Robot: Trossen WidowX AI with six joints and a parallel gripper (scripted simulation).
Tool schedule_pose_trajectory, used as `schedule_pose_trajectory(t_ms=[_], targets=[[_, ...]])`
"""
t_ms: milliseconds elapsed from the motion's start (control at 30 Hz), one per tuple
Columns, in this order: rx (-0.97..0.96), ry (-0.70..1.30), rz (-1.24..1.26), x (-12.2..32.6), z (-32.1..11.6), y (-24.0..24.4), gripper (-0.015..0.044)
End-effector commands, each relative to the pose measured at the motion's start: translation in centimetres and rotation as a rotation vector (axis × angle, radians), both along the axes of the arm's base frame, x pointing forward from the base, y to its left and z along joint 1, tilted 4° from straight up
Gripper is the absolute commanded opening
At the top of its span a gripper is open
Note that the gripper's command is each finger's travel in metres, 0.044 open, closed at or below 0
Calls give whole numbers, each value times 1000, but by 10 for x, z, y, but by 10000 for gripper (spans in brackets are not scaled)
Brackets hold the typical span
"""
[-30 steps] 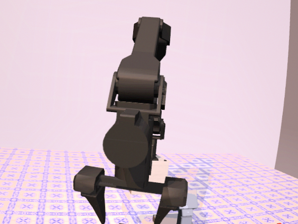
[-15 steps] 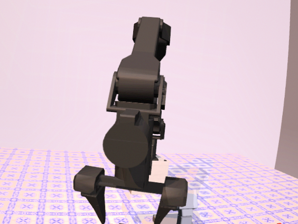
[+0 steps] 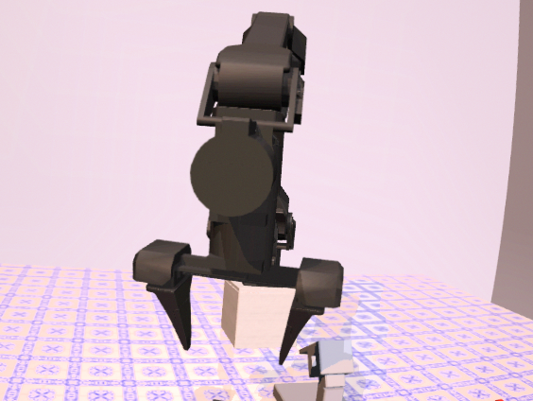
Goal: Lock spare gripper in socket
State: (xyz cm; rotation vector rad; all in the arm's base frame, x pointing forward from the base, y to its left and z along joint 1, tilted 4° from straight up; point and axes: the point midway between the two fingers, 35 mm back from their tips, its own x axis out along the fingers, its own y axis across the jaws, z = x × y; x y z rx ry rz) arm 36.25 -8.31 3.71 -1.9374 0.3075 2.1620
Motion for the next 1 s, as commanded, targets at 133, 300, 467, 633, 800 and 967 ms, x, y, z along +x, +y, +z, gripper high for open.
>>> schedule_pose_trajectory(t_ms=[133,300,467,633,800,967], targets=[[-62,-79,-515,4,-2,-1,440],[-72,-166,-1005,9,1,-2,440],[-29,-245,-1496,13,6,-3,440],[71,-299,-1985,17,11,-4,440],[180,-318,-2308,19,16,-5,440],[312,-309,-2610,20,21,-4,440]])
